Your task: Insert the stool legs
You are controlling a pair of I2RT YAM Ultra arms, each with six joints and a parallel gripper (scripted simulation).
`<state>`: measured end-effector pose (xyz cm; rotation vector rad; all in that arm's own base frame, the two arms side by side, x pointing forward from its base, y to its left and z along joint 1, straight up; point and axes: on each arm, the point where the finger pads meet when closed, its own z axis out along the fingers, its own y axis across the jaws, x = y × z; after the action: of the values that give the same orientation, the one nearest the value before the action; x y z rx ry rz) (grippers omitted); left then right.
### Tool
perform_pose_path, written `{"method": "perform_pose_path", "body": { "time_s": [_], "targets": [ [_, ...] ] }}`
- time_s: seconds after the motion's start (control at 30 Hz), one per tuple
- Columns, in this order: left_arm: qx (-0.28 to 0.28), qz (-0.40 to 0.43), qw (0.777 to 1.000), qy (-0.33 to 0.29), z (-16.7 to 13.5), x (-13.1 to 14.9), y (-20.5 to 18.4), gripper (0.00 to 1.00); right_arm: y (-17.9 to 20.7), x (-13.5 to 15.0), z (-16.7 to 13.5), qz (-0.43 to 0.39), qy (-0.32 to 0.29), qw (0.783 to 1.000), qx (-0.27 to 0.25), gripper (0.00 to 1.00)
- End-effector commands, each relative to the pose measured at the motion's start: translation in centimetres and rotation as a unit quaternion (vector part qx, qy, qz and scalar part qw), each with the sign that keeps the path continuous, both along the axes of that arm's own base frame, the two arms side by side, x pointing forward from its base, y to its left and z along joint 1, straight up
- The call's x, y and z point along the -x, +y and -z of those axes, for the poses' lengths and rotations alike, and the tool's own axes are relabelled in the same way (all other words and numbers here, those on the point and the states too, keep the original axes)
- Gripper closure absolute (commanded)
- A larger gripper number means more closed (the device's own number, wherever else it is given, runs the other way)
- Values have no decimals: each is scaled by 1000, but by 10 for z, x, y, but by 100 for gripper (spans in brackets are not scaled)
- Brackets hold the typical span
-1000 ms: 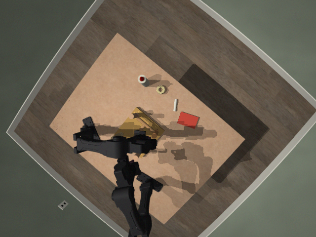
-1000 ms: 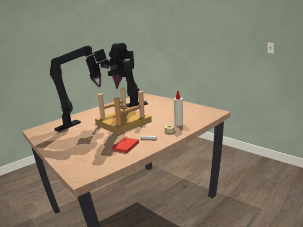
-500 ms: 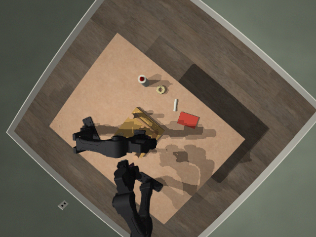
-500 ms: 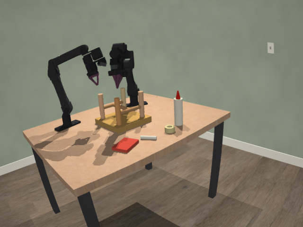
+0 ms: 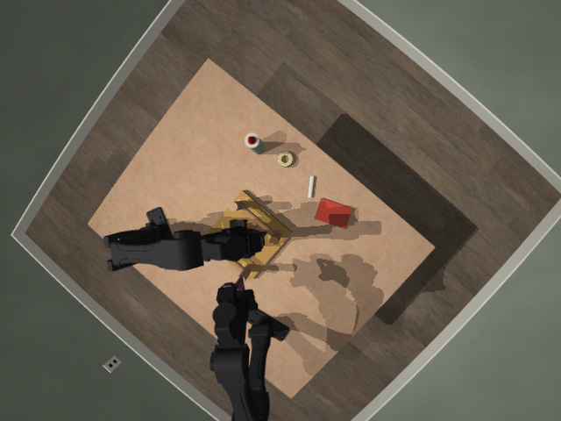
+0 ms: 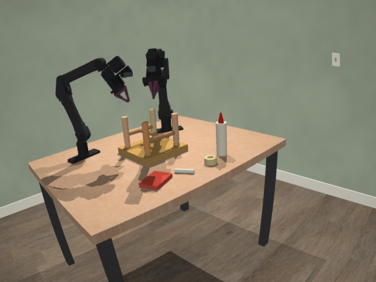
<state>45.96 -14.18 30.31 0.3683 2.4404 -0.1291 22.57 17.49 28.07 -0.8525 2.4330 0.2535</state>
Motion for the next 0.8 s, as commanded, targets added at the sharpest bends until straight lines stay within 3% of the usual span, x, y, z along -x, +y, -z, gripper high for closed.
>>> {"method": "perform_pose_path", "body": {
  "time_s": [0.0, 0.1, 0.17, 0.2, 0.27, 0.37, 0.4, 0.53, 0.77],
  "targets": [
    [27, -8, 996, -82, -28, -13, 8, 100, 5, -32, -19, 26, -69, 996, -57, 100],
    [36, -18, 993, -115, -35, -14, 19, 100, -3, -54, -27, 57, -107, 989, -82, 100],
    [51, -33, 982, -178, -78, -11, 33, 100, -15, -72, -35, 86, -140, 982, -90, 100],
    [48, -38, 984, -169, -60, -9, 39, 100, -20, -81, -40, 98, -157, 978, -99, 100],
    [51, -47, 979, -189, -57, -13, 48, 100, -27, -95, -51, 114, -189, 968, -121, 100],
    [66, -60, 958, -272, -123, 4, 67, 100, -47, -115, -66, 148, -238, 950, -138, 100],
    [66, -67, 957, -273, -98, 6, 72, 100, -56, -122, -68, 163, -253, 943, -140, 100],
    [67, -76, 951, -292, -95, 12, 82, 100, -67, -135, -73, 179, -277, 932, -150, 100],
    [74, -110, 908, -397, -118, 49, 120, 100, -126, -154, -113, 242, -393, 870, -172, 100]
  ]
}}
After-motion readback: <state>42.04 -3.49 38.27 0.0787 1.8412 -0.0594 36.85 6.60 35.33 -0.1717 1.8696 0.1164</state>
